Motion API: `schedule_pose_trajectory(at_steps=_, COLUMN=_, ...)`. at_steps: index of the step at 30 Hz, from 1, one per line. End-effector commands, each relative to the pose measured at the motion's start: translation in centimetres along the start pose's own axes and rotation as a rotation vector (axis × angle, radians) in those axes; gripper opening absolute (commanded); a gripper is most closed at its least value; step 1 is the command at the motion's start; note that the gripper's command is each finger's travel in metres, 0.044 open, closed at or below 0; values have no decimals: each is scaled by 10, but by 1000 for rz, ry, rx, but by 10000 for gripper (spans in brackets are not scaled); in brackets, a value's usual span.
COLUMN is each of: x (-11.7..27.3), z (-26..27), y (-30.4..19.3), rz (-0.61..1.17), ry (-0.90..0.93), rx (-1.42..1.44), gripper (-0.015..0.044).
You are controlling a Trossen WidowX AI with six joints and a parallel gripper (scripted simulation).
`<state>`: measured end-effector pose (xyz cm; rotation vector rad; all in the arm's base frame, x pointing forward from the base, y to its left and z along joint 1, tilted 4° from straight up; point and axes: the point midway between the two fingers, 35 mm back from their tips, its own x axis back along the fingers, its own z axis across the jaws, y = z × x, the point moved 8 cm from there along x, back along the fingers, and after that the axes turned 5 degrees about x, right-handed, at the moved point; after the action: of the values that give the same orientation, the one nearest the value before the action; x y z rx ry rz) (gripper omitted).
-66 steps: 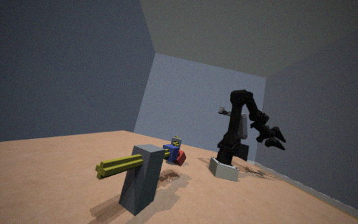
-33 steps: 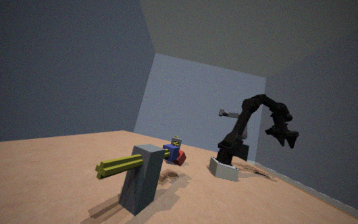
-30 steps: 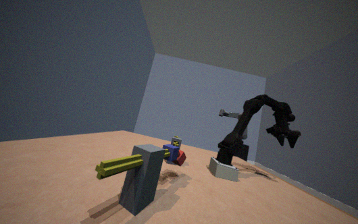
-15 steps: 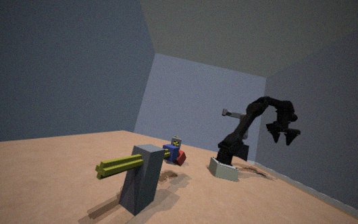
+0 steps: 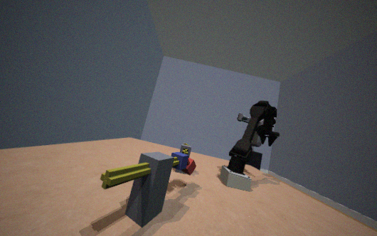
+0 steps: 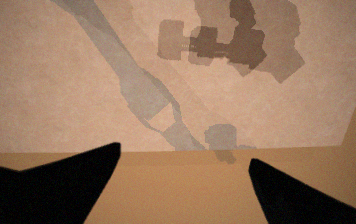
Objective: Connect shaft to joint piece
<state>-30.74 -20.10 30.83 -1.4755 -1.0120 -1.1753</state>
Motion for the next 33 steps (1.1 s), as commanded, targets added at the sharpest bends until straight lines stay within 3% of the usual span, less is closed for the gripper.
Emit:
schedule_pose_trajectory(at_steps=1, x=1, z=-37, y=47, rz=-26, ry=-25, rx=24, gripper=440)
schedule_pose_trajectory(at_steps=9, x=9, z=-87, y=176, rz=-95, ry=-56, rx=14, gripper=440)
schedule_pose_trajectory(at_steps=18, x=18, z=-84, y=292, rz=-126, ry=-44, rx=-43, gripper=440)
schedule_pose_trajectory(at_steps=27, x=28, z=-36, y=419, rz=-172, ry=-45, rx=18, gripper=440)
schedule_pose_trajectory(at_steps=33, x=35, z=26, y=494, rz=-222, ry=-15, rx=46, gripper=440)
